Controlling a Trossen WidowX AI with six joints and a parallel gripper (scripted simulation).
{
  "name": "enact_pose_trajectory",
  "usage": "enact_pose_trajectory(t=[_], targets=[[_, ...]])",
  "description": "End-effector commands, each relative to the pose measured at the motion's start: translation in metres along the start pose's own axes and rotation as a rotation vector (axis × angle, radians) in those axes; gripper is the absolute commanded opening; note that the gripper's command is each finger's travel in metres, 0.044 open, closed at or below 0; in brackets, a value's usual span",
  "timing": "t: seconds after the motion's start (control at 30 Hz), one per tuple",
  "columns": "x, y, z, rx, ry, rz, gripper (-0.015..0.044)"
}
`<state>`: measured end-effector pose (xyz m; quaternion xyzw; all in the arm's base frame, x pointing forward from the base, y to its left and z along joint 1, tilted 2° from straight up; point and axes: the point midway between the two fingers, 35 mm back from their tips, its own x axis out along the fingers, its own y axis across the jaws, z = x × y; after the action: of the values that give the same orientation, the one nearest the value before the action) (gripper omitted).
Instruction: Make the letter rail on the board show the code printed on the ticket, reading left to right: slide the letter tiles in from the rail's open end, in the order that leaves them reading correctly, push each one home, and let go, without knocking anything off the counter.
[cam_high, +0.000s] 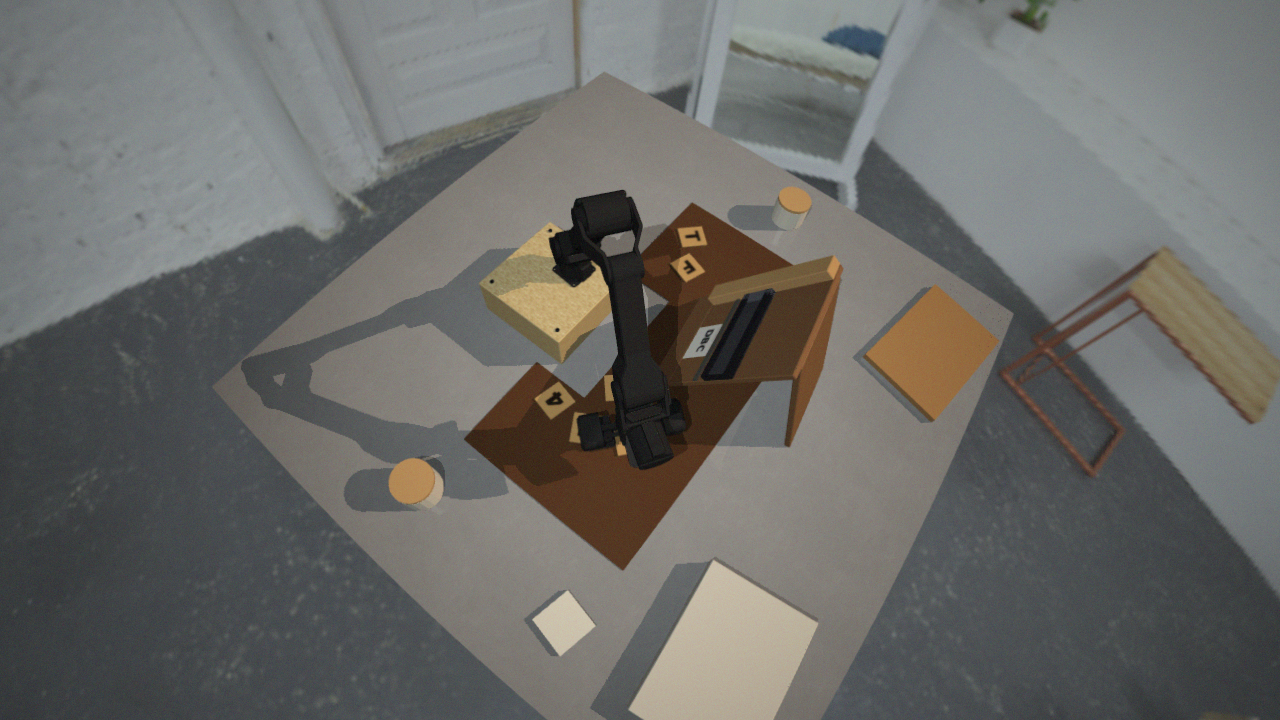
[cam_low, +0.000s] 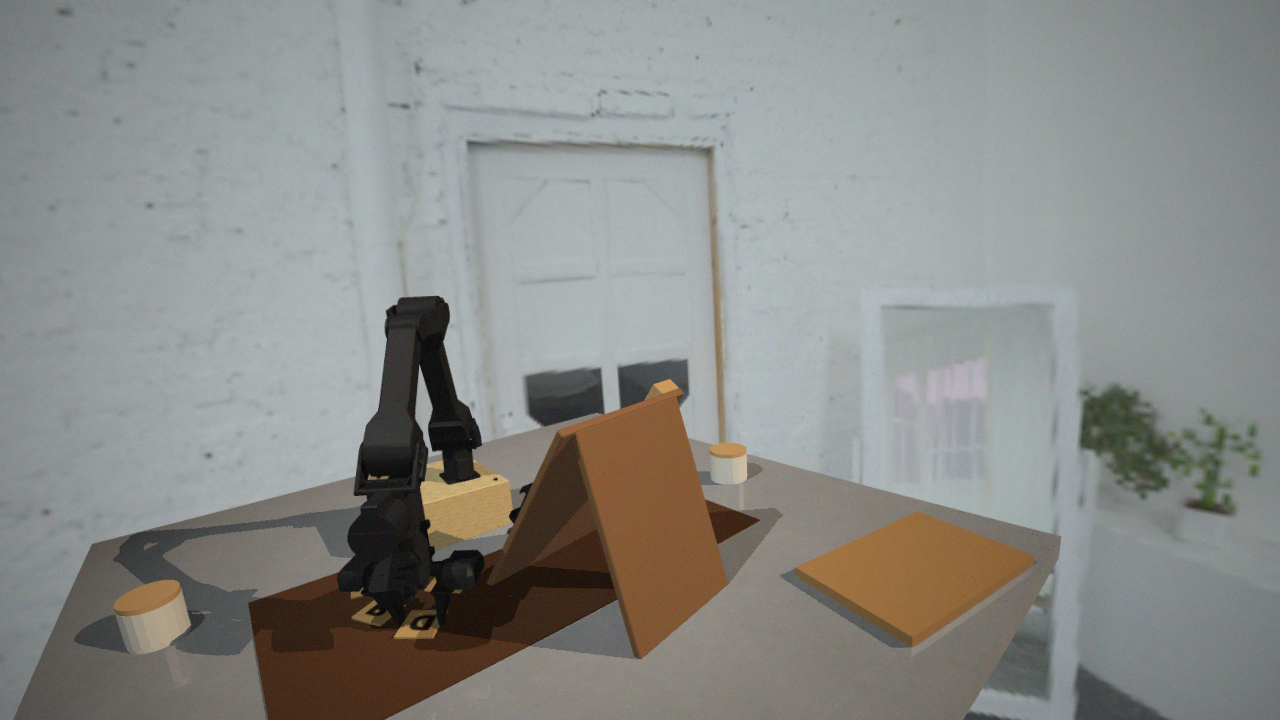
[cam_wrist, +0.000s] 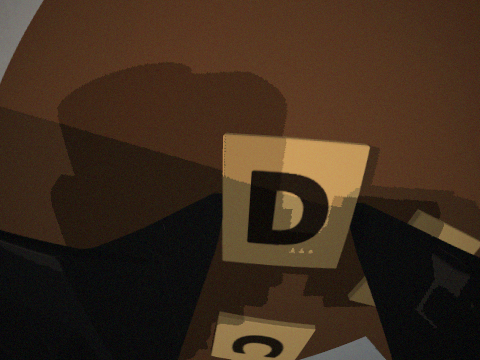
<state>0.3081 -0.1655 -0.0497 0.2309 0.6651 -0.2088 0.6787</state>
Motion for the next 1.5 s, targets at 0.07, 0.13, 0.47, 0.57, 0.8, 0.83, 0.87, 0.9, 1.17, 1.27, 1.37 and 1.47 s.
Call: enact_pose_trajectory(t=[0.07,0.13,0.47,0.57,0.8,0.83,0.87,0.9,1.17,1.27,1.37,1.47], targets=[[0.0,0.0,0.0,0.005,0.0,-0.002,0.0234],[-0.002,0.0,0.0,0.005,0.0,-0.002,0.0181],[-0.009,0.0,0.0,0.005,0.0,-0.002,0.0],[-0.011,0.0,0.0,0.005,0.0,-0.002,0.0],[-0.016,0.0,0.0,0.005,0.0,-0.002,0.0],[-0.016,0.0,0.0,0.005,0.0,-0.002,0.0],[-0.017,0.001,-0.001,0.005,0.0,-0.002,0.0],[-0.018,0.001,-0.001,0.005,0.0,-0.002,0.0],[-0.023,0.001,-0.001,0.005,0.0,-0.002,0.0],[-0.025,0.001,-0.001,0.005,0.0,-0.002,0.0],[-0.027,0.001,-0.001,0.005,0.0,-0.002,0.0],[-0.029,0.001,-0.001,0.005,0.0,-0.002,0.0]])
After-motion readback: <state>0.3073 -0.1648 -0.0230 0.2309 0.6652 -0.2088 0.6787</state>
